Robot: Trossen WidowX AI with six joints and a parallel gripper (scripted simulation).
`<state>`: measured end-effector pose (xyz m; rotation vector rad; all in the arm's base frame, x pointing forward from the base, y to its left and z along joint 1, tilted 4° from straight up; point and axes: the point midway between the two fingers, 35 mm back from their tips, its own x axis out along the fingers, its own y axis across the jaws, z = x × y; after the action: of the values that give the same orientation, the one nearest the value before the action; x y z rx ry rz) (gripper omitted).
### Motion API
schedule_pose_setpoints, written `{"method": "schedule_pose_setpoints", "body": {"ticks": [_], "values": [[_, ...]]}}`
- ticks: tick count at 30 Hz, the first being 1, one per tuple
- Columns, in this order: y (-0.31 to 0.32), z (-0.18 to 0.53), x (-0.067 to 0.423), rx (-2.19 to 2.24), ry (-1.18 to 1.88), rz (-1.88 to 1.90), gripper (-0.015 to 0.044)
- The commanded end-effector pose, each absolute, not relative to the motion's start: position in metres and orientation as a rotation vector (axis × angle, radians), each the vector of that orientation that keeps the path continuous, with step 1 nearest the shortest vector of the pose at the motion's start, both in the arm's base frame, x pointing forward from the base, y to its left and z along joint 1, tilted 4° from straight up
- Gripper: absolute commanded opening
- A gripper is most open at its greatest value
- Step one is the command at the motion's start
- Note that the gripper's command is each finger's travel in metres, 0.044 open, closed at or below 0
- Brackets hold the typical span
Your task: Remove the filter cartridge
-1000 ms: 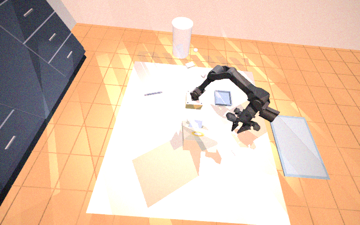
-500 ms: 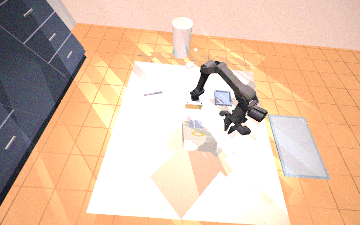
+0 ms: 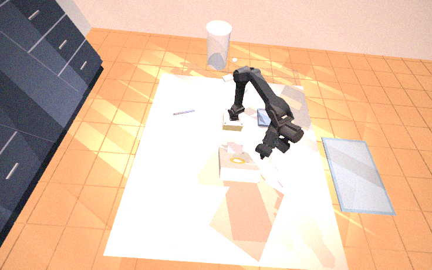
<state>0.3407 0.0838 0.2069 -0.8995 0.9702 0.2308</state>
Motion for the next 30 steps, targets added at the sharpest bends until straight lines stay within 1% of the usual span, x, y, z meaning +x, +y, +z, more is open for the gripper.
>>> {"method": "schedule_pose_setpoints", "body": {"ticks": [1,16,30], "values": [[0.038,0.205,0.322,0.064,0.854,-0.204,0.0109],[0.003,0.204,0.303,0.978,0.608,-0.527,0.0109],[-0.024,0.200,0.284,1.816,0.289,-0.714,0.0109]]}}
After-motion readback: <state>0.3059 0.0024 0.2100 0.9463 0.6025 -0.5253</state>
